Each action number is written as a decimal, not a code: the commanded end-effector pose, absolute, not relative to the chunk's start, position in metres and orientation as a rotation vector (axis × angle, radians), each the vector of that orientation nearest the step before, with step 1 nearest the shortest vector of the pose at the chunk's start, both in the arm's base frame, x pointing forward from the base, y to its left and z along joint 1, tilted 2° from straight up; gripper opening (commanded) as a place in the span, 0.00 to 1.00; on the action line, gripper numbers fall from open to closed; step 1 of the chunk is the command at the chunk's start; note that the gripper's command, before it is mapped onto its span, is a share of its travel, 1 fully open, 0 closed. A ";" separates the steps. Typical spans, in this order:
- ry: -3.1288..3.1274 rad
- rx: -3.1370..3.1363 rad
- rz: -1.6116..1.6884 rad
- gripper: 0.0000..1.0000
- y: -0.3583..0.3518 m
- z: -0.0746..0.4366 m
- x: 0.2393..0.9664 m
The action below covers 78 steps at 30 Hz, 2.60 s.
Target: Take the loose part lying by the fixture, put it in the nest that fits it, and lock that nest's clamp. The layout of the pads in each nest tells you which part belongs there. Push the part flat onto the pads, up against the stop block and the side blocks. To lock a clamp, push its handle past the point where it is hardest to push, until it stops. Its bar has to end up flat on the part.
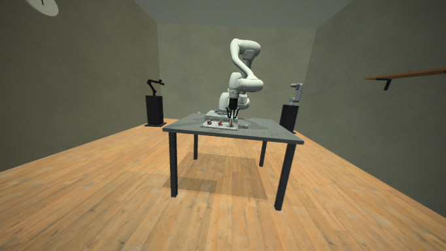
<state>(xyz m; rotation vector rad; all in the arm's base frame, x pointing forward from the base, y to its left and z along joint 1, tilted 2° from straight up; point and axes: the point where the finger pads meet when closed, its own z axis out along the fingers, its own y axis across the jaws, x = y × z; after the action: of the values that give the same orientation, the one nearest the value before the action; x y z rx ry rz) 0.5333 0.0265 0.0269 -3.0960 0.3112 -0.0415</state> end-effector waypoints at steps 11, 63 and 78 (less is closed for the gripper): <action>0.311 -3.096 -0.041 0.10 0.027 0.030 0.532; 0.311 -3.096 -0.041 0.10 0.032 0.057 0.500; 0.311 -3.096 -0.041 0.10 0.034 0.059 0.489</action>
<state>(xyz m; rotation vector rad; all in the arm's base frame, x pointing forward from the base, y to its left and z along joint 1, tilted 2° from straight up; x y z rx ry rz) 0.4915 0.0339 0.0590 -3.0961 0.3111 -0.0440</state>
